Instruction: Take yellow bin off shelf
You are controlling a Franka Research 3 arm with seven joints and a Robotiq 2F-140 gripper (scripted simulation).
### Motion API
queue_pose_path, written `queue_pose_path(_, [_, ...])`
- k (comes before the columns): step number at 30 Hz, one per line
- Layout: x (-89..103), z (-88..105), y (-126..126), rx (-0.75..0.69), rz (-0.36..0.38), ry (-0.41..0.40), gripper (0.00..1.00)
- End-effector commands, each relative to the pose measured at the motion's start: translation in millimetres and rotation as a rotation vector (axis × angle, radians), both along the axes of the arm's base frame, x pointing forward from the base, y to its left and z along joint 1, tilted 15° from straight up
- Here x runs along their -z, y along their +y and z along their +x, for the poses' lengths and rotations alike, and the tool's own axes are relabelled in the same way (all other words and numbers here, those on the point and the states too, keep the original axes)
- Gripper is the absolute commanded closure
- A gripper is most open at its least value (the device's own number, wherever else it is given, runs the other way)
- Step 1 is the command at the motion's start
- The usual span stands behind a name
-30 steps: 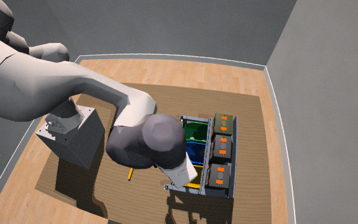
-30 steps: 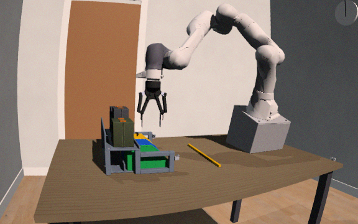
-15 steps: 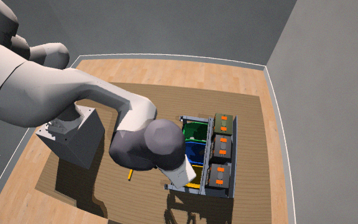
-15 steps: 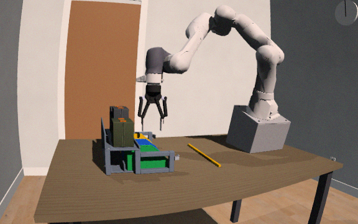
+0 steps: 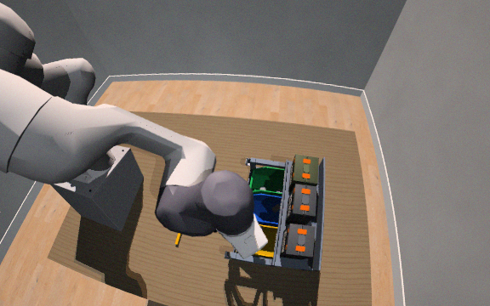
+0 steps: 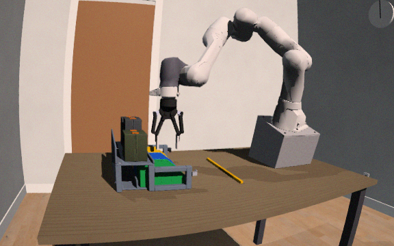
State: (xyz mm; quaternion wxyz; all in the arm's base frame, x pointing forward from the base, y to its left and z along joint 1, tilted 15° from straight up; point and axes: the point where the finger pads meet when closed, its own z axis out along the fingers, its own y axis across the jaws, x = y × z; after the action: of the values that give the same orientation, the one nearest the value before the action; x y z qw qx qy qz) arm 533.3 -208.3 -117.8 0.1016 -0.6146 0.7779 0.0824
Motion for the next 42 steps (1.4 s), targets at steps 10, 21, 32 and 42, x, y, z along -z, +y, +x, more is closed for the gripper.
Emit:
queue_pose_path(10, [29.4, 3.8, 9.4, 0.012, 0.001, -0.004, 0.43])
queue_pose_path(21, [26.8, 5.0, 7.8, 0.012, 0.001, -0.004, 0.43])
queue_pose_path(32, [25.7, 3.7, 8.0, 0.007, 0.002, -0.003, 0.43])
queue_pose_path(42, [21.7, 4.7, 6.8, 0.012, 0.001, -0.004, 0.43])
